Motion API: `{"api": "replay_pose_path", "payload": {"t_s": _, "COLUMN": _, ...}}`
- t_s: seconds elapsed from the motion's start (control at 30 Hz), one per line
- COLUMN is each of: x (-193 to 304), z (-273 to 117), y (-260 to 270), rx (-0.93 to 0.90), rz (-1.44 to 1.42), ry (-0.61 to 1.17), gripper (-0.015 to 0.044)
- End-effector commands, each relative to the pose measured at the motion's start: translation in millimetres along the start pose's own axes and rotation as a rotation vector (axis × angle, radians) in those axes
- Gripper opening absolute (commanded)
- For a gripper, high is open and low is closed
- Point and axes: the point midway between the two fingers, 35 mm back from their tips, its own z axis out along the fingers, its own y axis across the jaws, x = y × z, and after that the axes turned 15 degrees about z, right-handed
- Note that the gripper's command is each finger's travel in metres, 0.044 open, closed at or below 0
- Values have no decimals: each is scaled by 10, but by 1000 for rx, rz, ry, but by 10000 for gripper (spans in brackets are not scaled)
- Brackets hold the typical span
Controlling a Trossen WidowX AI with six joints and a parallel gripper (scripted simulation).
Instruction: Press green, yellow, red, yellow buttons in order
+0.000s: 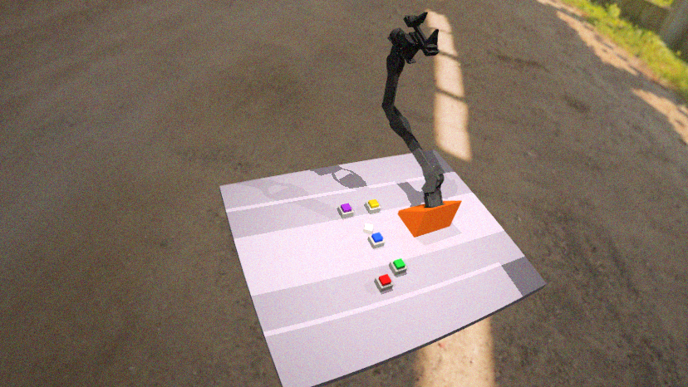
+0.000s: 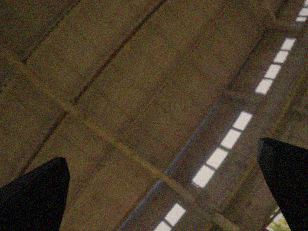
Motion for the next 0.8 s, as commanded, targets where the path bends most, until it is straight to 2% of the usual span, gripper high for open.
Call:
{"api": "replay_pose_path", "payload": {"t_s": 0.0, "x": 1, "z": 14, "y": -14, "rx": 3, "rz": -6, "ry": -3, "gripper": 400}}
{"api": "replay_pose_path", "payload": {"t_s": 0.37, "x": -333, "z": 961, "y": -1156, "rx": 261, "rz": -332, "ry": -241, "gripper": 400}}
{"api": "replay_pose_path", "payload": {"t_s": 0.57, "x": -887, "z": 1380, "y": -1972, "rx": 484, "rz": -477, "ry": -390, "gripper": 400}}
{"api": "replay_pose_path", "payload": {"t_s": 0.77, "x": -1601, "z": 1546, "y": -2716, "rx": 718, "rz": -578, "ry": -527, "gripper": 400}}
